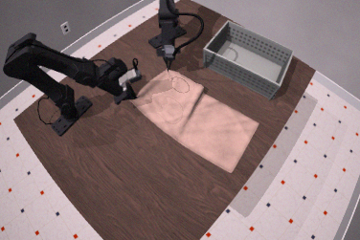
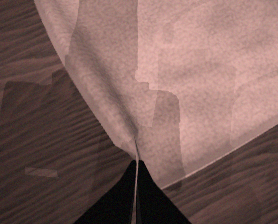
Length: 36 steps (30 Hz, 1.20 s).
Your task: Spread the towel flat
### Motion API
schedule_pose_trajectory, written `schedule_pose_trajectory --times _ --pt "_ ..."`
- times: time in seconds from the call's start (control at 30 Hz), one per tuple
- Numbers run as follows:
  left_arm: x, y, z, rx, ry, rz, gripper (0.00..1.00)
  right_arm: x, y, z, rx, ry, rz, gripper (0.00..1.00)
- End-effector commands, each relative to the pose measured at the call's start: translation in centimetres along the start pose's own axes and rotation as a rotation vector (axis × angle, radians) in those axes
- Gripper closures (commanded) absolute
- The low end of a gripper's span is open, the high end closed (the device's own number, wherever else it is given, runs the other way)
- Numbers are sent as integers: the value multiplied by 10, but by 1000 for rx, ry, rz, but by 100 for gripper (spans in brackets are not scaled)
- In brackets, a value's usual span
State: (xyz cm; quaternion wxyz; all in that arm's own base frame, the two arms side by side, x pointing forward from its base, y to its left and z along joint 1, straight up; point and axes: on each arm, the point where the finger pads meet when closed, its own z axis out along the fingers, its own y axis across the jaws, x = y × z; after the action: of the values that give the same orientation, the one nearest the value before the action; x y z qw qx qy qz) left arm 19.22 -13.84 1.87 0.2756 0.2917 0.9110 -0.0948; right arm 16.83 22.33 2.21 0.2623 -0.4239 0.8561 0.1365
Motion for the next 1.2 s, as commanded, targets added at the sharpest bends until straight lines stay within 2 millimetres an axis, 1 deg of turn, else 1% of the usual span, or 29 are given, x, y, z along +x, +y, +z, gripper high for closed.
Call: schedule_pose_trajectory --times 0.0,0.07,0.1,0.13,0.17,0.2,0.23,0.27,0.3,0.37,0.67,0.7,0.77,0.8,0.83,0.87,0.9,0.97,1.0,1.07,1.1,1.17 --pt "-2 0 -2 -14 -39 7 100 -4 -1 0 10 -21 -5 100" --pt "-2 0 -2 -14 -39 7 100 -4 -1 0 10 -21 -5 100" --pt "1 -2 -1 -10 -37 12 100 10 2 6 9 5 -23 100" --pt "5 -1 -1 -10 -17 12 100 10 2 6 9 5 -22 100" --pt "-4 -2 -4 -10 -35 12 100 10 2 6 9 5 -22 100" --pt "6 -2 0 -9 -19 14 100 11 3 7 8 5 -24 100" --pt "-2 -1 -1 -6 -29 12 100 6 1 6 12 -4 -17 100" --pt "-2 -1 -1 -6 -29 12 100 -2 0 5 13 -20 -16 100" --pt "-2 -1 -1 -6 -29 12 100 -2 0 4 13 -21 -16 100" --pt "-2 -1 -1 -6 -29 12 100 0 0 4 13 -10 -16 100" --pt "-2 -1 -1 -6 -29 12 100 1 0 4 13 -10 -16 100" --pt "10 -6 -2 1 -13 29 100 11 9 0 -6 -5 -44 100" --pt "8 -6 -2 2 -18 29 100 11 9 0 -6 -5 -43 100" --pt "13 -10 -3 10 -12 42 100 13 13 -1 -15 -5 -56 100" --pt "13 -10 -3 14 -12 42 100 13 13 -1 -15 -5 -55 100" --pt "3 -11 -6 15 -34 42 100 8 13 -2 -15 -16 -55 100" --pt "-8 -11 -12 16 -55 41 88 -9 14 -8 -15 -48 -54 88" --pt "-8 -11 -12 16 -55 41 88 -9 12 -8 -10 -48 -47 88" --pt "-12 -11 -18 14 -55 39 67 -13 12 -14 -10 -48 -47 67" --pt "-12 -11 -18 14 -55 38 67 -13 12 -14 -10 -48 -47 67" --pt "-15 -11 -24 14 -55 38 46 -16 12 -20 -10 -48 -47 46" --pt "-15 -11 -24 14 -55 38 46 -16 12 -20 -10 -48 -47 46"
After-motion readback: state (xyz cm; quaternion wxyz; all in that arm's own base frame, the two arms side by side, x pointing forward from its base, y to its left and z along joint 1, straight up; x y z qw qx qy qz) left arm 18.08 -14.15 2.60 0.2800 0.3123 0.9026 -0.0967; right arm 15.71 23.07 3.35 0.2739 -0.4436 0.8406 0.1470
